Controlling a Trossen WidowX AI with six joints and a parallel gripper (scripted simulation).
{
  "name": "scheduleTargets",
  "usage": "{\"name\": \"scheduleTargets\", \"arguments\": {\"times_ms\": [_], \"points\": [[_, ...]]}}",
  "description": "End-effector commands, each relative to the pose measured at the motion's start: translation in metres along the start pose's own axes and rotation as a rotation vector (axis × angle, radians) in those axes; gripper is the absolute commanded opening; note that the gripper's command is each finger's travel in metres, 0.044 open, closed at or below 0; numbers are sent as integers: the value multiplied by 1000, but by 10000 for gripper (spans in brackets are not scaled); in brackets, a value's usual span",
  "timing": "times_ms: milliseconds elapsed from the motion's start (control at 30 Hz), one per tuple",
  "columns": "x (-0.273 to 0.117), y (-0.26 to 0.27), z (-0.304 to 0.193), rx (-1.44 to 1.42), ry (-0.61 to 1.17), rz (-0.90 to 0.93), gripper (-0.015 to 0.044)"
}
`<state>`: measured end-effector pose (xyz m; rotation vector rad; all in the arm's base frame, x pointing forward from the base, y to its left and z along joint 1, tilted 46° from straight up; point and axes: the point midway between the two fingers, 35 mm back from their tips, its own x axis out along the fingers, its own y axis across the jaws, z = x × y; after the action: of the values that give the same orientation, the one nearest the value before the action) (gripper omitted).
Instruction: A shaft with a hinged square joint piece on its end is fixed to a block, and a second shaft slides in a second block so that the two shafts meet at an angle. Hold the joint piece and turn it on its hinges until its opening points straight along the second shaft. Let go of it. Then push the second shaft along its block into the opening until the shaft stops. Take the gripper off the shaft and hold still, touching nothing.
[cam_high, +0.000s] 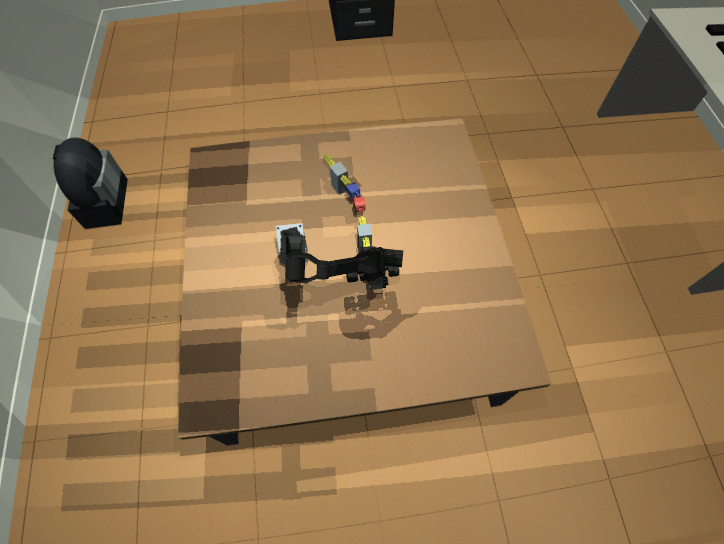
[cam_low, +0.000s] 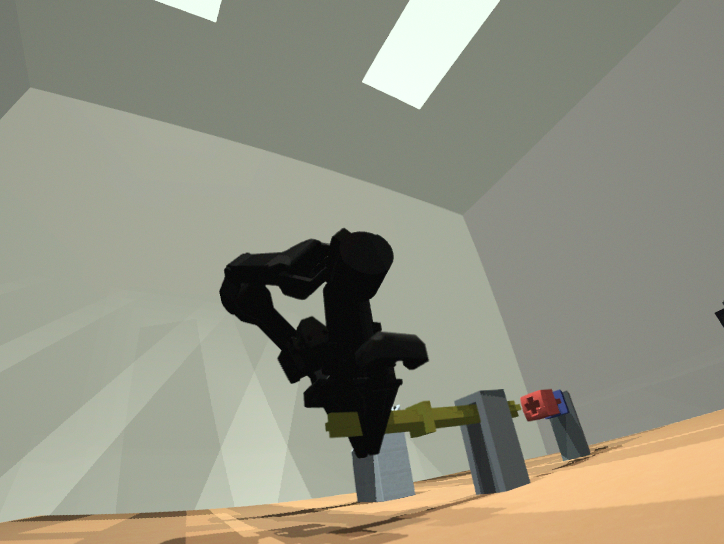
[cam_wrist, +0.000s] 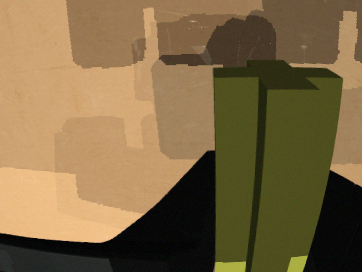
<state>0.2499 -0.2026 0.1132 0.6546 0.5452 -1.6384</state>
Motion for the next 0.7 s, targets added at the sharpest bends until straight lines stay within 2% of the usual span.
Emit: {"name": "scheduleTargets", "arguments": {"times_ms": [0,667], "points": [[1,0,-6,1,3,-7,0],[1,0,-38,1,5,-14,0]]}}
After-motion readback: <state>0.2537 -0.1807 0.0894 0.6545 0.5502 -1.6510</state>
